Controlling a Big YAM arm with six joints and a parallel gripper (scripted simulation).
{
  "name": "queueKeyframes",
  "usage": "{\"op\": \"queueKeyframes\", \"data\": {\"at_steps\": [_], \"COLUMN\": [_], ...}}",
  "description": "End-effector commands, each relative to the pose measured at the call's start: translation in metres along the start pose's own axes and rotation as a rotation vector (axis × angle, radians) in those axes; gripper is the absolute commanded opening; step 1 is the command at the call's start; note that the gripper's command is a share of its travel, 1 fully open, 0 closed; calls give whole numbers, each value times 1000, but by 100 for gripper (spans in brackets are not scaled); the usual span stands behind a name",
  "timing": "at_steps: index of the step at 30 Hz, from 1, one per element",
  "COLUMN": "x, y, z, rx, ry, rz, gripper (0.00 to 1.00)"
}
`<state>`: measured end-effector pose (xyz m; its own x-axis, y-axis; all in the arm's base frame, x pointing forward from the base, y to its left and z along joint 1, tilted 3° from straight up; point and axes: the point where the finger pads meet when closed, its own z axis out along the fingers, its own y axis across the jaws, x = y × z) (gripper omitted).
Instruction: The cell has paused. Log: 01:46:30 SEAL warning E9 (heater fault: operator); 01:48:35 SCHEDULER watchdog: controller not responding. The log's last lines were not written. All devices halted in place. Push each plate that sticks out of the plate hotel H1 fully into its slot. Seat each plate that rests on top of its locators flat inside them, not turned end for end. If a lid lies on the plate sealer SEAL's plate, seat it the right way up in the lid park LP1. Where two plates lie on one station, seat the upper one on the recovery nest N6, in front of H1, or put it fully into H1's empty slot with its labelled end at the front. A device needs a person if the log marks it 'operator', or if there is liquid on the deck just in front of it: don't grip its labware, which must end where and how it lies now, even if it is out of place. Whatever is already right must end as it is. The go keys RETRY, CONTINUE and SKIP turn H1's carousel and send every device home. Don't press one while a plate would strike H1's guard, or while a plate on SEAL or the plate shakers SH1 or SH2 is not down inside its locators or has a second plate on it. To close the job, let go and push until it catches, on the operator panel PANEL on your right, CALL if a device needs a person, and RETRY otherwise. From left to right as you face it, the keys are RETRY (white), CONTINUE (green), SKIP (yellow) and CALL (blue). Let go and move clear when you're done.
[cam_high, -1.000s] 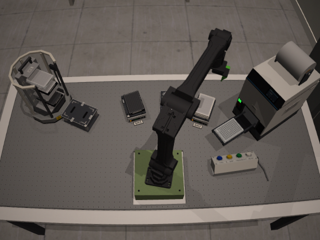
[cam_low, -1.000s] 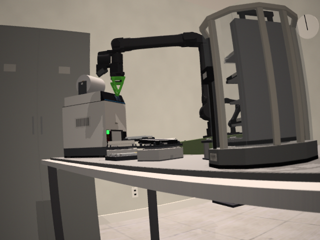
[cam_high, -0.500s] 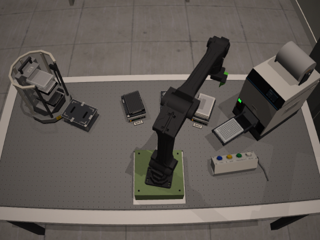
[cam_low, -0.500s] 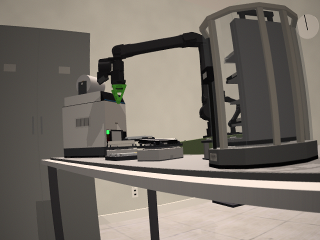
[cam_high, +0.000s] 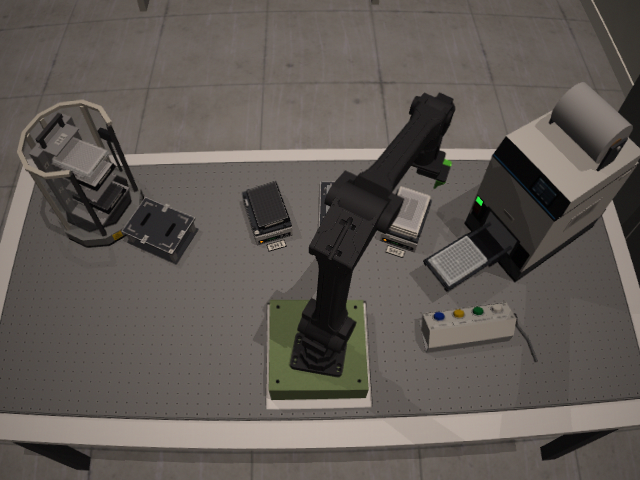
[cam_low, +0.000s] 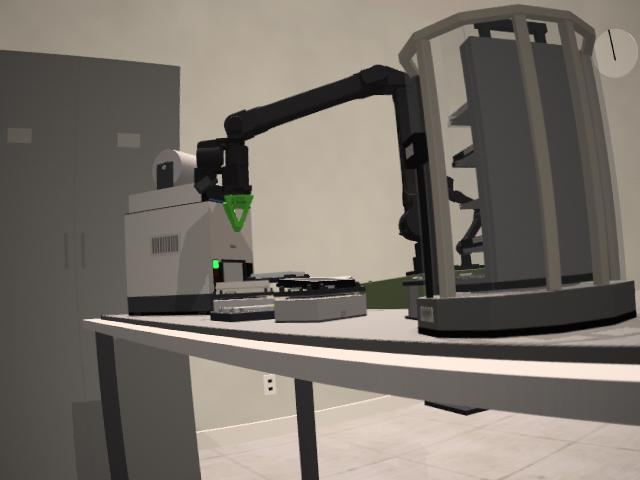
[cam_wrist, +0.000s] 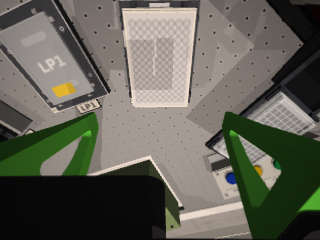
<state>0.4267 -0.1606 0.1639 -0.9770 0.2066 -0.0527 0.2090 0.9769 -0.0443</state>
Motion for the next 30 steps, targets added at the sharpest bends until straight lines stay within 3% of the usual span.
{"op": "queueKeyframes", "data": {"at_steps": [1, 16, 30], "x": [1, 4, 4], "y": [-5, -3, -3], "z": [31, 94, 85], "rx": [-4, -4, -2], "ry": [20, 21, 8], "rz": [-5, -9, -9], "gripper": [100, 100, 100]}}
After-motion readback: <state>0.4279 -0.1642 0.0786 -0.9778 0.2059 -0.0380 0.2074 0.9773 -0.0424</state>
